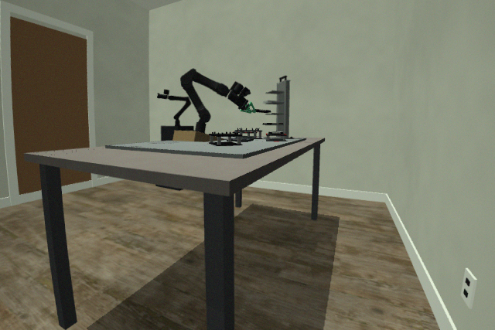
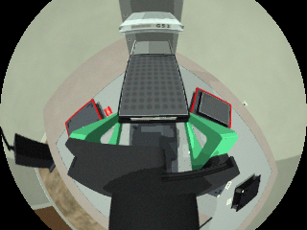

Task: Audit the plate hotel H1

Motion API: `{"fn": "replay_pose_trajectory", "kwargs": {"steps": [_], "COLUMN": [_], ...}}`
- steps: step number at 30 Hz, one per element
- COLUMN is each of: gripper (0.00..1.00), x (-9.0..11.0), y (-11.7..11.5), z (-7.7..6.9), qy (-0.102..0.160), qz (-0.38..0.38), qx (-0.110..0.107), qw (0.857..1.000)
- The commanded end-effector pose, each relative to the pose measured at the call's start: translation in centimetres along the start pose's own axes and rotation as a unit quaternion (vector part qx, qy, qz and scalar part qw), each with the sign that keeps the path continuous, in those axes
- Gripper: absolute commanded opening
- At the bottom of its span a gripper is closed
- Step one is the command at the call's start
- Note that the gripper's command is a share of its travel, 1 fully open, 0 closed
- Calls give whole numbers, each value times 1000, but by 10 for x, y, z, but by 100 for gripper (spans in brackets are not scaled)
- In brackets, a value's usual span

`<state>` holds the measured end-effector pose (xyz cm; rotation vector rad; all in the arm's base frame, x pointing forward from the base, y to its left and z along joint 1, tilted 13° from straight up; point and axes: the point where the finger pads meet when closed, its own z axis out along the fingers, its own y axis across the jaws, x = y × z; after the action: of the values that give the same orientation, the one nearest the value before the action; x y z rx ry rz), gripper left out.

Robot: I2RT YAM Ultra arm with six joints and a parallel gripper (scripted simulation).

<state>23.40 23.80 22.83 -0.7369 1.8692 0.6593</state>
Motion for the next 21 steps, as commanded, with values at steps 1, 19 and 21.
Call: {"fn": "replay_pose_trajectory", "kwargs": {"steps": [1,19,21], "gripper": [86,86,86], "x": [-34,-36,-35], "y": [5,6,6], "z": [0,-3,-2], "qy": [-45,-51,-50], "qz": [-7,-8,-8], "qx": [-4,-4,-4], "qw": [999,999,999]}}
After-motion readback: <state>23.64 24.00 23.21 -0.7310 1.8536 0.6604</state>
